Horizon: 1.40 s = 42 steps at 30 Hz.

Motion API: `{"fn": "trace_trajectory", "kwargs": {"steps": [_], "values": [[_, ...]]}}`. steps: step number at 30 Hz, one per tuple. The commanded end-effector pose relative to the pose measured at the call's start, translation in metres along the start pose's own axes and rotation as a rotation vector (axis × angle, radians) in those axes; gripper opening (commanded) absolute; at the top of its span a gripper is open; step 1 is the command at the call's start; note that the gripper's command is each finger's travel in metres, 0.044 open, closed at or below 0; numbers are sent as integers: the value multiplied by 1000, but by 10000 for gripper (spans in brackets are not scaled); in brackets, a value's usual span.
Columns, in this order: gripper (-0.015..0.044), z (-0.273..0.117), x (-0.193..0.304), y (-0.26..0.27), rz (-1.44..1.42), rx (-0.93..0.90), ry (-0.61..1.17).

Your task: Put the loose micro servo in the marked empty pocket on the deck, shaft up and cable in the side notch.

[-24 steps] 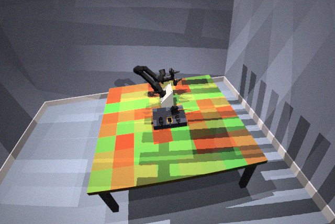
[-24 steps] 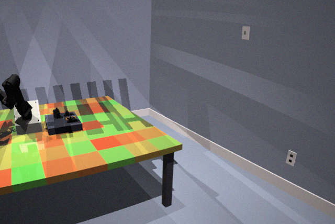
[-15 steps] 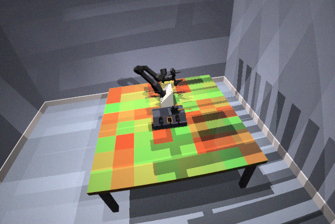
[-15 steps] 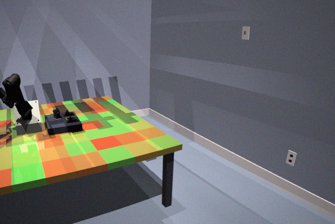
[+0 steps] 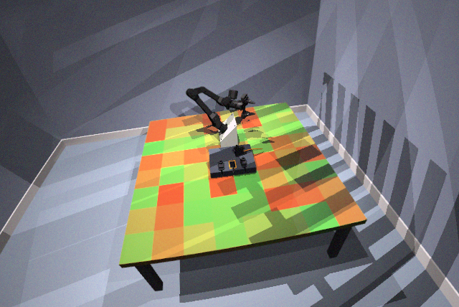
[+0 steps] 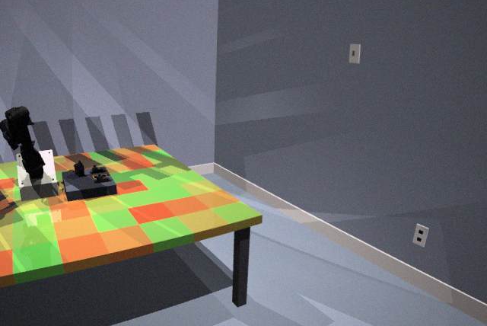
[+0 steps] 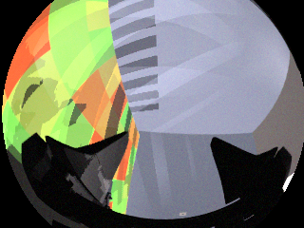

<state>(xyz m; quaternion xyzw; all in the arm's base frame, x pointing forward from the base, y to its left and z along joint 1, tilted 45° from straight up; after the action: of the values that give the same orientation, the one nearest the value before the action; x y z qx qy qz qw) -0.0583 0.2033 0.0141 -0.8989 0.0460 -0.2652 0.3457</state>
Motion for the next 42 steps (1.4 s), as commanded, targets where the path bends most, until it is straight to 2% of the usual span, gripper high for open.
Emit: {"fn": "trace_trajectory", "kwargs": {"steps": [1, 23, 42], "values": [[440, 16, 8, -6, 22, -94, 56], [440, 88, 97, -11, 196, -657, 313], [440, 110, 198, 15, 424, -1188, 405]]}}
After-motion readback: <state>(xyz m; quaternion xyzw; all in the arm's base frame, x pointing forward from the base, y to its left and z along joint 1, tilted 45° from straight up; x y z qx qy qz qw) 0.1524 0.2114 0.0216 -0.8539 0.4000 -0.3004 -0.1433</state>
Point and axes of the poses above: the point midway between the two fingers, 35 mm back from their tips, its own z axis out along the fingers, its own y axis across the jaws, x = y × z, the point moved 8 cm from there along -z, back along the fingers, and after that the axes turned 9 degrees about -z, right-handed, at the moved point
